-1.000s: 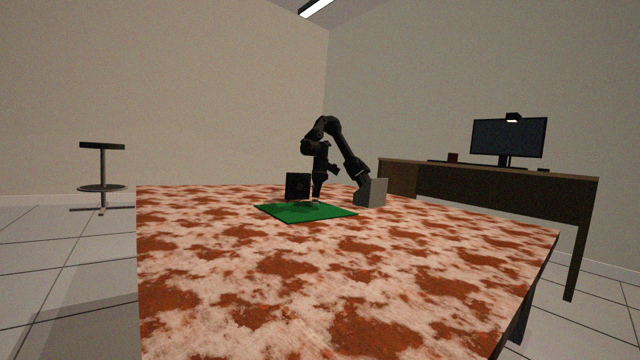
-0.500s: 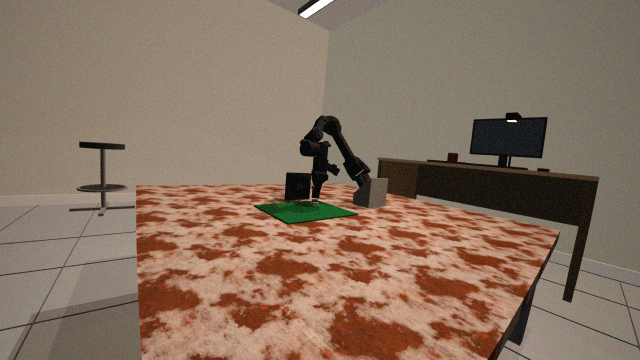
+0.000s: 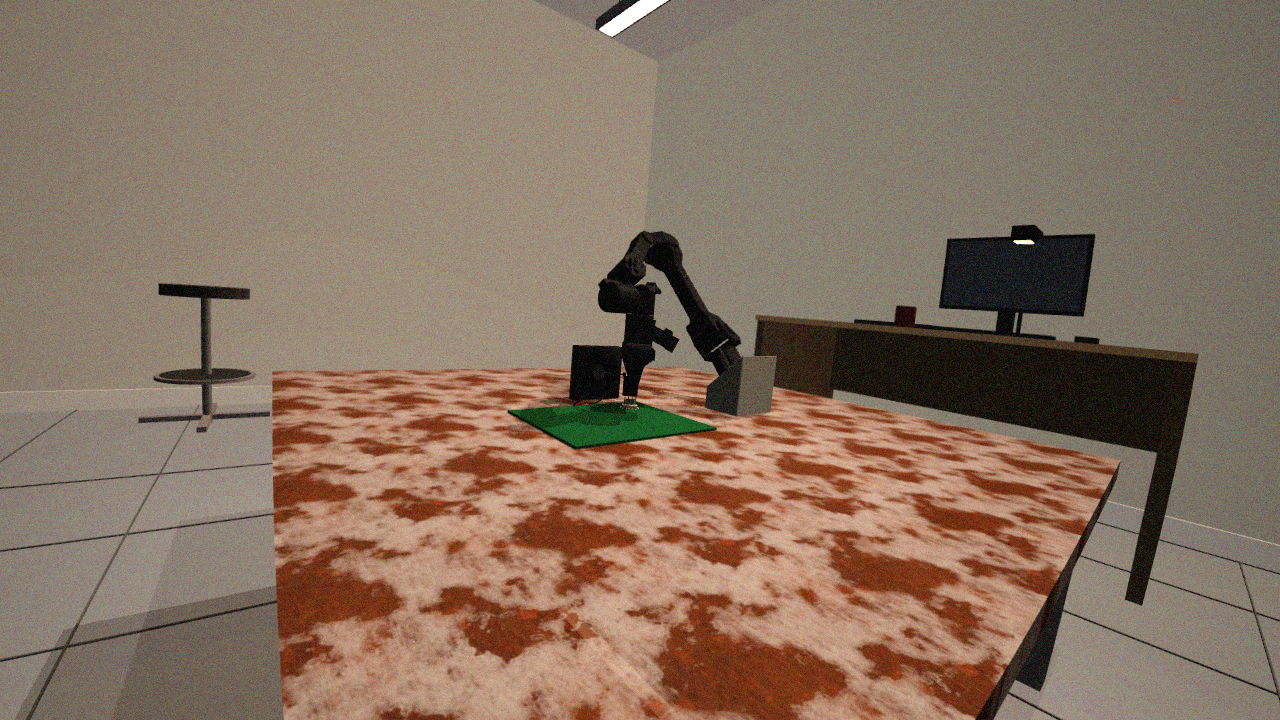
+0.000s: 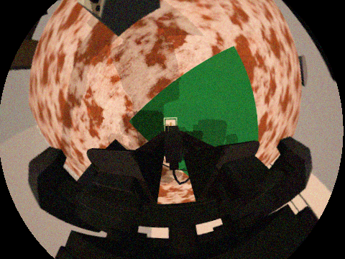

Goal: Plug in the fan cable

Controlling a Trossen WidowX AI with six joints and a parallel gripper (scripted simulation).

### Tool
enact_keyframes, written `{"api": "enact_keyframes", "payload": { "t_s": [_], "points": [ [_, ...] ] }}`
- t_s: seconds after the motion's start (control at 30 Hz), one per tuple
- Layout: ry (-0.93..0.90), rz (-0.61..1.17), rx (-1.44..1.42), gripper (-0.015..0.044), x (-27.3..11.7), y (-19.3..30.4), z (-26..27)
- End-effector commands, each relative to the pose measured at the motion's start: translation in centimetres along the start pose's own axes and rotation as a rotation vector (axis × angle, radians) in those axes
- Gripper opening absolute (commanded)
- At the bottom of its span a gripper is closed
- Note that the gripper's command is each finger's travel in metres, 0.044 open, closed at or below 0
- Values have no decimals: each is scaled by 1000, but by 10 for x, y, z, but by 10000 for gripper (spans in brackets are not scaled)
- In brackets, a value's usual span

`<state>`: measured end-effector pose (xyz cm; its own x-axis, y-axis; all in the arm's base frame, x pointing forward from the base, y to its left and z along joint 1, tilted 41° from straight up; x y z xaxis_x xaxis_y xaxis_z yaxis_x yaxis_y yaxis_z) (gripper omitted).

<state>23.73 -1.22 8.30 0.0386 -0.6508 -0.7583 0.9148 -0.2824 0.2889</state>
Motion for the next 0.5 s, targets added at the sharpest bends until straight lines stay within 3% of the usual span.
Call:
{"api": "enact_keyframes", "payload": {
  "t_s": [0.0, 0.47],
  "points": [
    [-4, 5, -5, 0, 1, 0, 0],
    [-4, 5, -7, 0, 4, -2, 1]
  ]
}}
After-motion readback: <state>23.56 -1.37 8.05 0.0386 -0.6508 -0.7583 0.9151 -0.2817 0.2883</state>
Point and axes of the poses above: the point midway between the two fingers, 35 mm back from their tips, its own x axis out along the fingers, its own z axis across the jaws, y = z × x, the point moved 5 cm from there along -x, back along the fingers, and after that the axes turned 12 degrees about -x, right-handed, at the moved point
